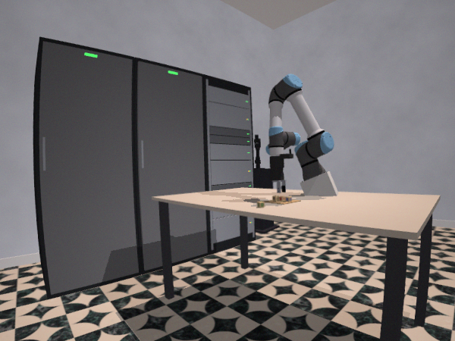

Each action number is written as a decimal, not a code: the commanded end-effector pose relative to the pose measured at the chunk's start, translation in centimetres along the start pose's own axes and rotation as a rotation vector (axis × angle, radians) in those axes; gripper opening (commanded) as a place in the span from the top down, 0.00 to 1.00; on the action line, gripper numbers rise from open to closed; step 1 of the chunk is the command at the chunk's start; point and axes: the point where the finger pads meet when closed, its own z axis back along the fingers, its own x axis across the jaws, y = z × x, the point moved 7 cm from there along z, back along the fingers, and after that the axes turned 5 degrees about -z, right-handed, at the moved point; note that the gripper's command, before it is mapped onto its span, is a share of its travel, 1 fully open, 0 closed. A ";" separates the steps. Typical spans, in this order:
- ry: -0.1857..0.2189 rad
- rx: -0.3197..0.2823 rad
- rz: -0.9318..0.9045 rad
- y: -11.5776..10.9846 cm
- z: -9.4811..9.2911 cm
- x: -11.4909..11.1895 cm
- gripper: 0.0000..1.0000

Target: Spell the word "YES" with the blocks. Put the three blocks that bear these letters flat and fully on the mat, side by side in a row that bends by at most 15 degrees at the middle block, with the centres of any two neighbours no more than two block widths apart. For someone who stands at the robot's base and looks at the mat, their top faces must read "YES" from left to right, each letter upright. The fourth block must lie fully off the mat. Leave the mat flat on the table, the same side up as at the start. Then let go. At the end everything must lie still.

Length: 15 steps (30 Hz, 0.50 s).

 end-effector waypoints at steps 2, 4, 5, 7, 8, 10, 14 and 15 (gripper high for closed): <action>0.002 0.000 0.000 0.0 2.9 0.0 0.21; 0.002 0.000 0.000 0.0 2.9 0.0 0.21; 0.002 0.000 0.000 0.0 3.2 0.0 0.21; 0.002 0.000 0.000 0.0 3.9 0.0 0.21; 0.002 0.000 0.000 0.0 4.1 0.0 0.21; 0.002 0.000 0.000 0.0 4.5 0.0 0.21; 0.002 0.000 0.000 0.0 5.0 0.0 0.21; 0.002 0.000 0.000 0.0 5.0 0.0 0.21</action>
